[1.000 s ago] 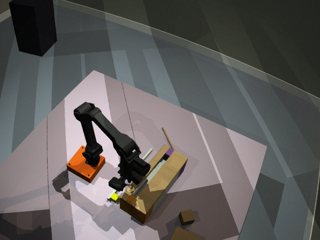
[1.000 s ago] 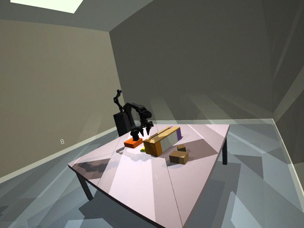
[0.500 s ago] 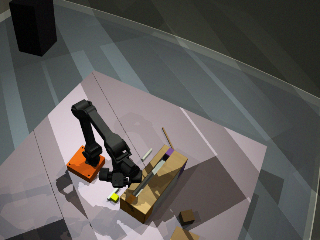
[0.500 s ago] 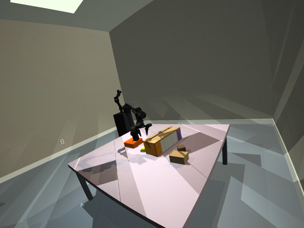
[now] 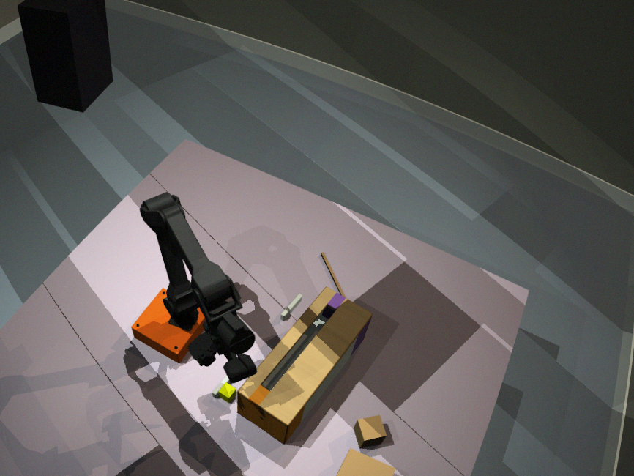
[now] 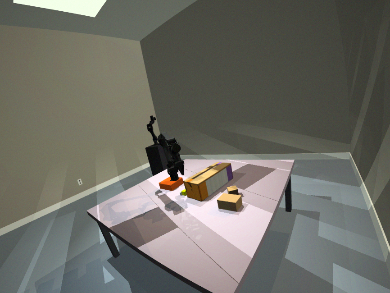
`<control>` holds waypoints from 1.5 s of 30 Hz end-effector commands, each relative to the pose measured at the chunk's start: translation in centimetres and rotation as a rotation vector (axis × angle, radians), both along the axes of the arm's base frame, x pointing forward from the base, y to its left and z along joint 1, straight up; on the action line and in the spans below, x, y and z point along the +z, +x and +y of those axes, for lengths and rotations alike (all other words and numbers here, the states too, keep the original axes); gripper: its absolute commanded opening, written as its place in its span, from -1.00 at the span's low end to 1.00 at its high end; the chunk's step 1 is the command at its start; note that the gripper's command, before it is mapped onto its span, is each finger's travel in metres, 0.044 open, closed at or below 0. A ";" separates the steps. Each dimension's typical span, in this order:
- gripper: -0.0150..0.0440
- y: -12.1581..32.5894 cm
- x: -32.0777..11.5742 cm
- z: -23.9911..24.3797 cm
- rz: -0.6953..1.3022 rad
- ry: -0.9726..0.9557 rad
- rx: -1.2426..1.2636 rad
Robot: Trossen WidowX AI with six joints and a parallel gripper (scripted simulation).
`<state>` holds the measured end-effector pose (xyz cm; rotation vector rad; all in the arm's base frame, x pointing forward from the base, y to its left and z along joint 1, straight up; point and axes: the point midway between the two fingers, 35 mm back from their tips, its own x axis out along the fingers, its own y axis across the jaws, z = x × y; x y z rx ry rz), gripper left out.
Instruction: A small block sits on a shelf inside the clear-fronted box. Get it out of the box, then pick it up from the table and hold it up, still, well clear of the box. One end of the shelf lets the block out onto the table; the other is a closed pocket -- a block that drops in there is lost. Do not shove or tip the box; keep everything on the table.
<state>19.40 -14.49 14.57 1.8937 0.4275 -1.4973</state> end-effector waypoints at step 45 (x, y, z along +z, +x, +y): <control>0.47 -1.0 -11.3 -0.4 -0.263 0.367 -0.959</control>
